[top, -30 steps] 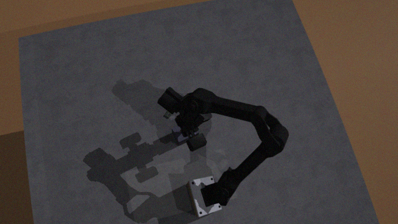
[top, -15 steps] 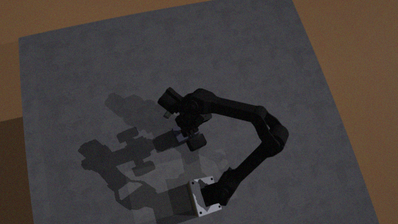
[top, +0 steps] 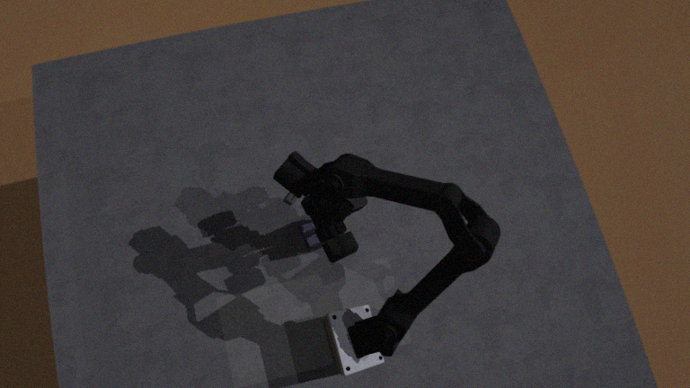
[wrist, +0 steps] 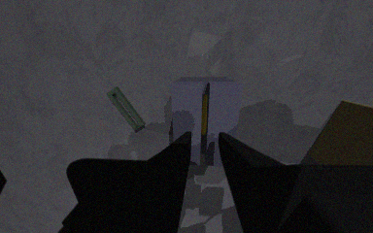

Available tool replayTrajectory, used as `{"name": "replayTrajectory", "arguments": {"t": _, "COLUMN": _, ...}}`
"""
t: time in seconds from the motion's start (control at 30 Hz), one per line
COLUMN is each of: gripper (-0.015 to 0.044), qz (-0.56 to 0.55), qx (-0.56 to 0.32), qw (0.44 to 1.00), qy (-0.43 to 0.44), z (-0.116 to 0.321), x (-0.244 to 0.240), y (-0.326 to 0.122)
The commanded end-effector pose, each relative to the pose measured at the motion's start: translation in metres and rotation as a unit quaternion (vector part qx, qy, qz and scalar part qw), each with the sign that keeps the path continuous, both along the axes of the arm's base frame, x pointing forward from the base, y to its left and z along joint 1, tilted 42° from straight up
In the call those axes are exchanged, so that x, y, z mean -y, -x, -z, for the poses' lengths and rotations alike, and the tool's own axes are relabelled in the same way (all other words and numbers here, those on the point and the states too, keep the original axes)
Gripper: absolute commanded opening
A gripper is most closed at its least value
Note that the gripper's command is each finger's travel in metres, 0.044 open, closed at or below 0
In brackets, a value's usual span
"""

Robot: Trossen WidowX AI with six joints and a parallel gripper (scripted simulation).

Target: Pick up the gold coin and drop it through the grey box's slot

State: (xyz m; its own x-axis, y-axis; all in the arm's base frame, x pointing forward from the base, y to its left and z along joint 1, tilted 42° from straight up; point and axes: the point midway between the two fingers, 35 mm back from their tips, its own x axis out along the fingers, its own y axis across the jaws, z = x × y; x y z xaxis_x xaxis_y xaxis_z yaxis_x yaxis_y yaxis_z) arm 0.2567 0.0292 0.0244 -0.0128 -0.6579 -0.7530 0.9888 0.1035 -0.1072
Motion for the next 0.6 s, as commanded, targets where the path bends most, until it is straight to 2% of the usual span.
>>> {"name": "replayTrajectory", "arguments": {"t": 0.0, "gripper": 0.0161, "qz": 0.000, "qx": 0.000, "qw": 1.000, "qy": 0.000, "z": 0.000, "x": 0.000, "y": 0.000}}
{"name": "replayTrajectory", "arguments": {"t": 0.23, "gripper": 0.0161, "qz": 0.000, "qx": 0.000, "qw": 1.000, "qy": 0.000, "z": 0.000, "x": 0.000, "y": 0.000}}
{"name": "replayTrajectory", "arguments": {"t": 0.57, "gripper": 0.0423, "qz": 0.000, "qx": -0.001, "qw": 1.000, "qy": 0.000, "z": -0.021, "x": -0.018, "y": 0.000}}
